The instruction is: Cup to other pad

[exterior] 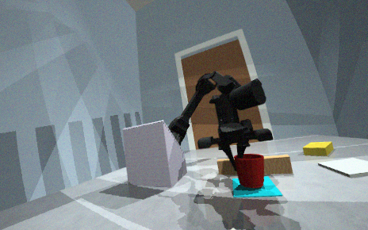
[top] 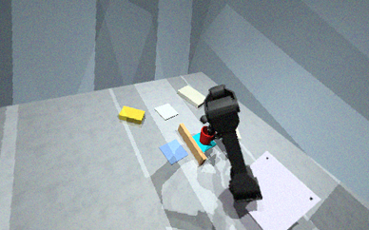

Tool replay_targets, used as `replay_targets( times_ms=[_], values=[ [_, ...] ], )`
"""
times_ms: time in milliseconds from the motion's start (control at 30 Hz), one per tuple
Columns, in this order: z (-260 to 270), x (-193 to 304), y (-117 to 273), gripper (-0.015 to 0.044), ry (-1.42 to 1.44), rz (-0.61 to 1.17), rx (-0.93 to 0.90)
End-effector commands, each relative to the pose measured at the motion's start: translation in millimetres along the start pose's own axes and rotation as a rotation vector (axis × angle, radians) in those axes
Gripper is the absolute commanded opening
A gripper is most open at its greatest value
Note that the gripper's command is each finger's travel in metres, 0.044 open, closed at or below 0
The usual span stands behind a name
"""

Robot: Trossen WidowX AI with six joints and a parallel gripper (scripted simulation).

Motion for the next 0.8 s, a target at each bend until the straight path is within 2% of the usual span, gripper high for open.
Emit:
replay_targets(
  times_ms=[0, 67, 233, 767],
  values=[
    [0.2, -0.1, 0.4, 0.0000, 0.001, 0.000, -0.001],
    [0.2, -0.1, 0.4, 0.0000, 0.001, 0.000, -0.001],
    [0.2, -0.1, 0.4, 0.0128, 0.001, 0.000, -0.001],
    [0.5, -0.5, 16.2, 0.0128, -0.002, 0.000, -0.001]
  ],
)
Point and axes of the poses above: the point midway between the two fingers, 35 mm back from their tips, its own y axis back along the fingers, its own z axis across the jaws, x = y × z, the point moved 3 cm from there along y, back along the fingers, and after that the axes turned 2 degrees about -y, right-handed, at the moved point
